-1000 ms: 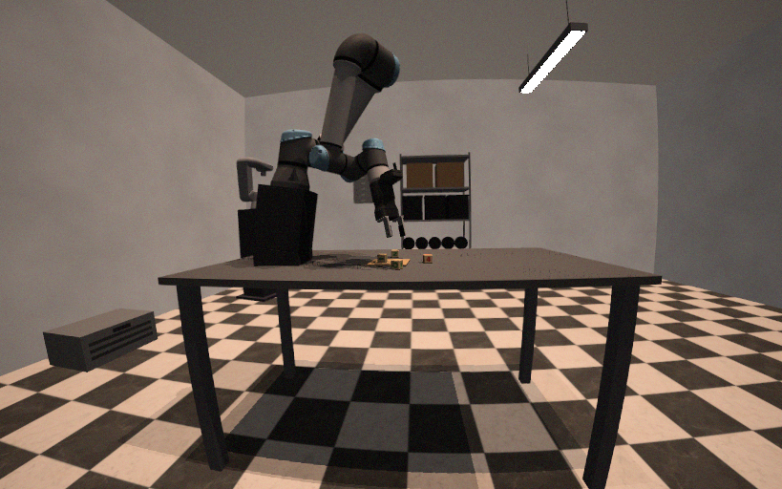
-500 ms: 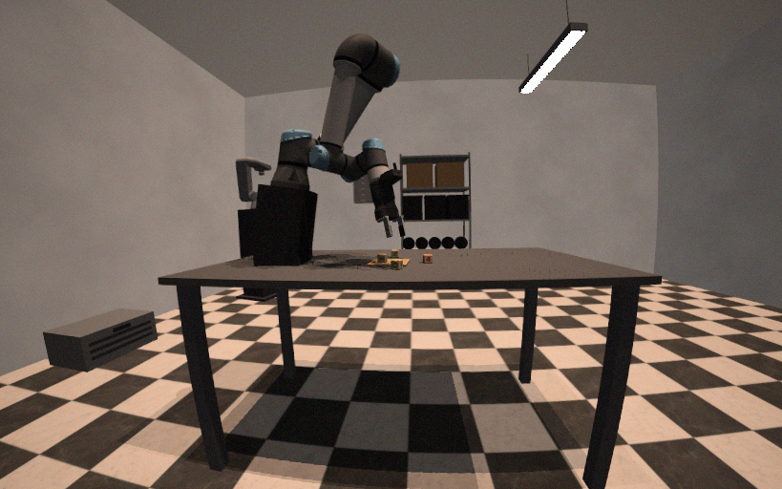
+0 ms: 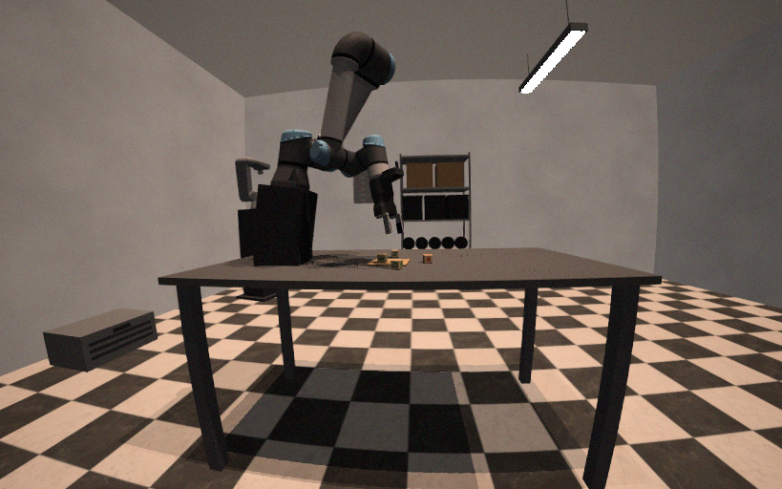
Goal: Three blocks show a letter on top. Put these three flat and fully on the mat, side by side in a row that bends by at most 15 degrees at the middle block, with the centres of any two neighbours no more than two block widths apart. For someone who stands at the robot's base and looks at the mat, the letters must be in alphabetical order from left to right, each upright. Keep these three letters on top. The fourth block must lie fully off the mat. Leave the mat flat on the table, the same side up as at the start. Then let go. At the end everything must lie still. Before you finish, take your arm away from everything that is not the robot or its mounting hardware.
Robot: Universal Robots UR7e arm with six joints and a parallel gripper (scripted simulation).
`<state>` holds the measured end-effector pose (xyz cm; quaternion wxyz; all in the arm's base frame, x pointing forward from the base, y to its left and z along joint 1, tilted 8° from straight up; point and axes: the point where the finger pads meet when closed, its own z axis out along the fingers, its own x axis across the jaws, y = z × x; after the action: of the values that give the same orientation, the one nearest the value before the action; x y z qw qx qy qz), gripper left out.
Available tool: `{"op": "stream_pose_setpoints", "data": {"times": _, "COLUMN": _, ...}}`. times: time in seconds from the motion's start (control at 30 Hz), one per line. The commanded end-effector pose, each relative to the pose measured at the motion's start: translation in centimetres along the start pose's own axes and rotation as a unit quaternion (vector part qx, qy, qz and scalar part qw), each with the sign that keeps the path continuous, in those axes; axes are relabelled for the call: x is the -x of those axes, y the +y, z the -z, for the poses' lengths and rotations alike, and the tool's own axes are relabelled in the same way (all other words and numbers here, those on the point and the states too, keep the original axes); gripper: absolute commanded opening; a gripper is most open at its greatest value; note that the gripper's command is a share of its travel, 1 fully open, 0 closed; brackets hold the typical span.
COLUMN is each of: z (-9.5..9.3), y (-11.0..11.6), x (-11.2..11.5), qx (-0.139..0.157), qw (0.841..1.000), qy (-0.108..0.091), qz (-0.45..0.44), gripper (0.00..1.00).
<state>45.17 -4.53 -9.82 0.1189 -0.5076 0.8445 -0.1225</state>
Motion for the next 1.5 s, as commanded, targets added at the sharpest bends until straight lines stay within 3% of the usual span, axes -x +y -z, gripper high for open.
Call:
{"op": "stream_pose_setpoints", "data": {"times": 0.0, "z": 1.1, "y": 2.1, "x": 1.1, "qx": 0.029, "qw": 0.998, "qy": -0.007, "qz": 0.063, "gripper": 1.00}}
{"op": "stream_pose_setpoints", "data": {"times": 0.73, "z": 5.0, "y": 9.0, "x": 3.9, "qx": 0.105, "qw": 0.962, "qy": -0.041, "qz": 0.247, "gripper": 1.00}}
{"op": "stream_pose_setpoints", "data": {"times": 1.47, "z": 4.4, "y": 8.9, "x": 4.0, "qx": 0.106, "qw": 0.961, "qy": -0.041, "qz": 0.251, "gripper": 1.00}}
